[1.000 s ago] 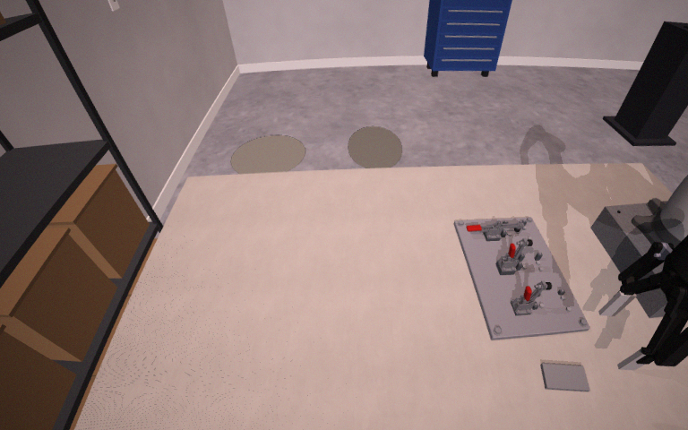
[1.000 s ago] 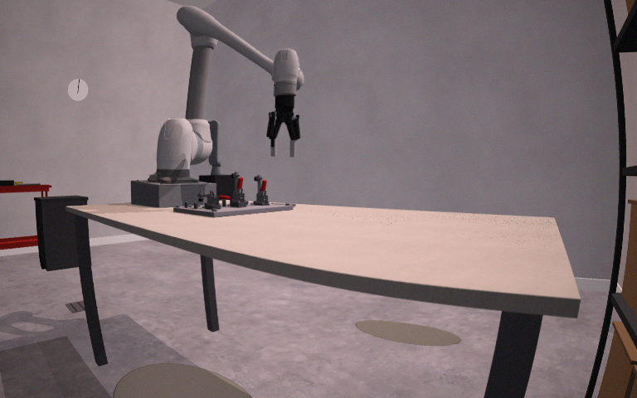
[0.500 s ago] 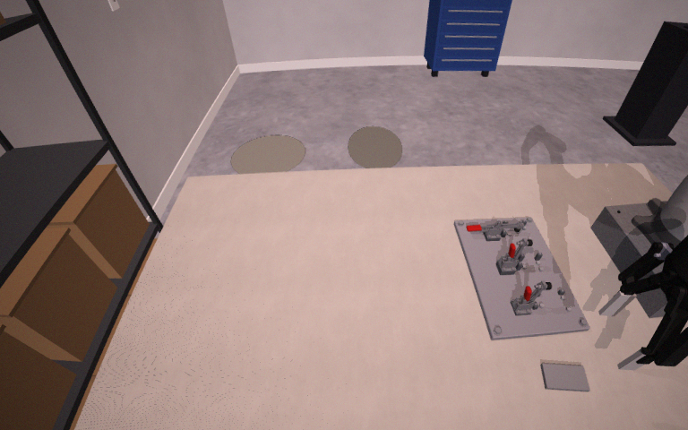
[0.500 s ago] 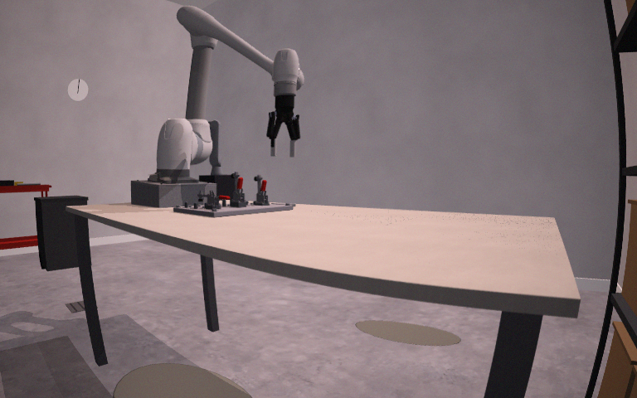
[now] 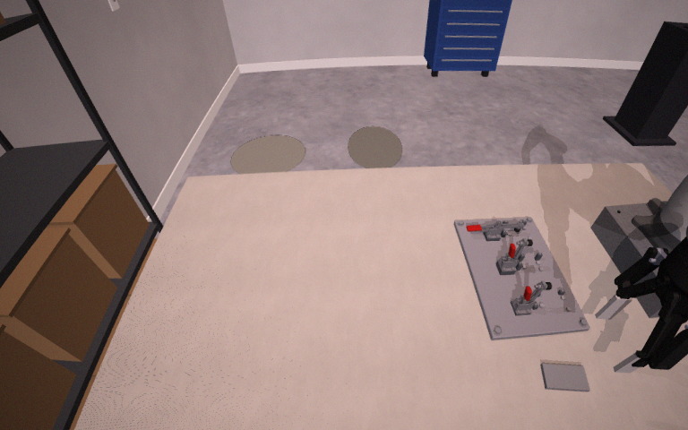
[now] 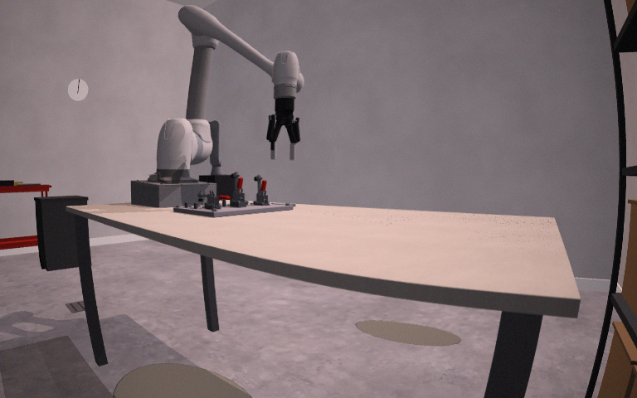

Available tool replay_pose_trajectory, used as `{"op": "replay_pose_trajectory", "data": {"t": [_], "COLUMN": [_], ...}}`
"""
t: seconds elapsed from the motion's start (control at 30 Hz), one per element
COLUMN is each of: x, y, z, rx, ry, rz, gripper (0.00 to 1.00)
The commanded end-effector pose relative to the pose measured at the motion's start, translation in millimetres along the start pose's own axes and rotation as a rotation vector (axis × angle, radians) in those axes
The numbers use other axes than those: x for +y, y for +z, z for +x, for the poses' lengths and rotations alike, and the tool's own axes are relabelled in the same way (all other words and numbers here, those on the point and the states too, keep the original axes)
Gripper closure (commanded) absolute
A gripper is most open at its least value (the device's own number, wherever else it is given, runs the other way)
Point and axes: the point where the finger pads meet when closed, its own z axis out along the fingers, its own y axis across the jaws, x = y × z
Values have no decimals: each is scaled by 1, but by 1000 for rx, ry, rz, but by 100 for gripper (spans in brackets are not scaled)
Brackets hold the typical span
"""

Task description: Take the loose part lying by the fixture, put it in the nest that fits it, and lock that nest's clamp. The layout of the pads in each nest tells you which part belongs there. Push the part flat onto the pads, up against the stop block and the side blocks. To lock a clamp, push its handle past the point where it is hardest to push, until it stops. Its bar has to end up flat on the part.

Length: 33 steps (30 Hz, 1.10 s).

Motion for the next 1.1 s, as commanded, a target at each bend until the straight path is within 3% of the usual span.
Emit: {"op": "replay_pose_trajectory", "data": {"t": [0.0, 0.3, 0.8, 1.07], "x": [0, 0, 0, 0], "y": [7, 34, 101, 120], "z": [0, 0, 0, 0], "rx": [0, 0, 0, 0], "ry": [0, 0, 0, 0], "rz": [0, 0, 0, 0], "gripper": [38, 38, 38, 38]}}
